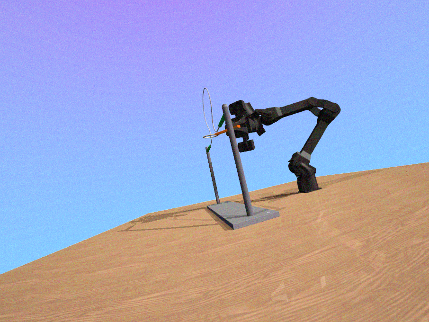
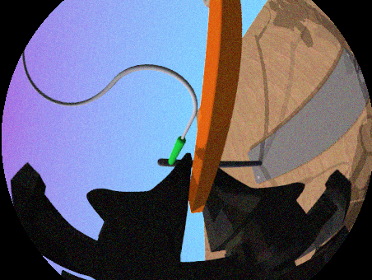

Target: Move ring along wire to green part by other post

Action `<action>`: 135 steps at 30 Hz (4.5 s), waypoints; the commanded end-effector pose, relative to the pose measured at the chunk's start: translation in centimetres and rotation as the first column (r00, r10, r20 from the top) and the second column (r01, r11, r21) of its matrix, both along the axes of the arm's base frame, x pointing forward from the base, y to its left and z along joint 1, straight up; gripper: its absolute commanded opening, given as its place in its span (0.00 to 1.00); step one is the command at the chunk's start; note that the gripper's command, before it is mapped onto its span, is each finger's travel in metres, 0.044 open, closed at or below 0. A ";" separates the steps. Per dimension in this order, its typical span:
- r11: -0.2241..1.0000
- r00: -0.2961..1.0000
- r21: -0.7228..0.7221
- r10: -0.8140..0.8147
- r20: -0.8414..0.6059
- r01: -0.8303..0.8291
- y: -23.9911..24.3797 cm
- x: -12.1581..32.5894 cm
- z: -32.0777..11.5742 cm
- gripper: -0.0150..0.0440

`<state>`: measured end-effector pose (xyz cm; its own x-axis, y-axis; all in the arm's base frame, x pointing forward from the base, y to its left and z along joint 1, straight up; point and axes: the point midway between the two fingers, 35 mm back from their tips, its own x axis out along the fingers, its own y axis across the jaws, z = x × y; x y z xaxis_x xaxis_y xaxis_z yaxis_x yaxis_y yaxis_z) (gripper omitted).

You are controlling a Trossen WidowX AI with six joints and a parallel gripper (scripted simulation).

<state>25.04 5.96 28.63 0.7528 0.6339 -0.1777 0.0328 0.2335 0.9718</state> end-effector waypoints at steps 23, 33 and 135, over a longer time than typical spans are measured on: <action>0.995 1.000 0.098 0.000 -0.024 0.002 0.3 -0.1 2.5 0.00; 0.985 0.999 0.171 0.003 -0.039 0.004 0.3 -0.1 3.7 0.00; 0.937 0.994 0.338 -0.070 -0.085 0.095 -2.9 1.1 13.2 0.00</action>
